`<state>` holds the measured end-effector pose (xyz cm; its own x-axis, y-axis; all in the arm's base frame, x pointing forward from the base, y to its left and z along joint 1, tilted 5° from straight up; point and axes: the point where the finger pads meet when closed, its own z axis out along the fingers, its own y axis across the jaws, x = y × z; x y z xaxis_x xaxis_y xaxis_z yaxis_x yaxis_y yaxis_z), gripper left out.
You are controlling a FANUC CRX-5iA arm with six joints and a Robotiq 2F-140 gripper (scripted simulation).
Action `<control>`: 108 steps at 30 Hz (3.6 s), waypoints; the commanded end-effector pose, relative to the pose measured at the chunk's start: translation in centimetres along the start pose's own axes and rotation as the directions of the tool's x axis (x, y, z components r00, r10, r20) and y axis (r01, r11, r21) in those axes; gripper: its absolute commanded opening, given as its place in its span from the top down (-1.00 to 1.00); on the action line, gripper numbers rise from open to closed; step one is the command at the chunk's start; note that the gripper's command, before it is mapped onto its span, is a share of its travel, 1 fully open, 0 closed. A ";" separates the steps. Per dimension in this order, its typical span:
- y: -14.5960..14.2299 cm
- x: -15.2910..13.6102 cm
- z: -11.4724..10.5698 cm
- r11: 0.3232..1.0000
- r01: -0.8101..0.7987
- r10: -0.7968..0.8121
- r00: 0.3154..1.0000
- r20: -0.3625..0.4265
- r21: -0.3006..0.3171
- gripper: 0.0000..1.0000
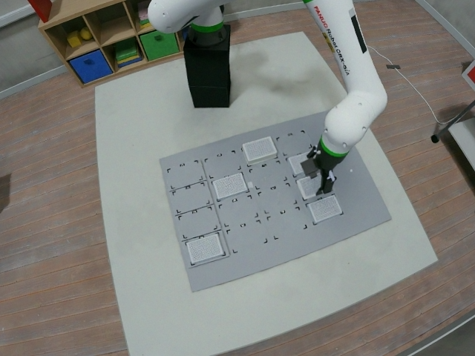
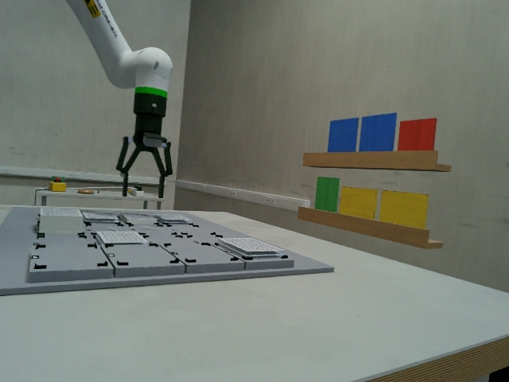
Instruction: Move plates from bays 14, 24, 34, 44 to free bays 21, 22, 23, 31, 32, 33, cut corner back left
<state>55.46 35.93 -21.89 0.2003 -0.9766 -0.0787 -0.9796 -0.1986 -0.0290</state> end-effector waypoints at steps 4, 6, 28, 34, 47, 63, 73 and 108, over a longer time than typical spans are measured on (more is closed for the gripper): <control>-0.6 2.2 -0.1 1.000 0.001 -0.001 1.000 0.001 0.002 -0.40; -0.8 3.0 -0.1 1.000 0.001 -0.001 1.000 0.001 0.002 -0.40; -2.5 10.8 -0.1 1.000 0.001 -0.001 1.000 0.001 0.002 -0.40; -2.8 12.4 -0.1 1.000 0.001 -0.001 1.000 0.001 0.002 -0.40; -4.0 17.5 -0.1 1.000 0.001 -0.001 1.000 0.001 0.002 -0.40; -5.2 23.0 -0.1 1.000 0.001 -0.001 1.000 0.001 0.002 -0.40; -5.8 26.1 -0.1 1.000 0.001 -0.001 1.000 0.001 0.002 -0.40; -8.5 38.2 -0.1 1.000 0.001 -0.001 1.000 0.000 0.002 -0.40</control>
<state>70.69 1.58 -24.56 0.2005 -0.9765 -0.0789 -0.9796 -0.1988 -0.0297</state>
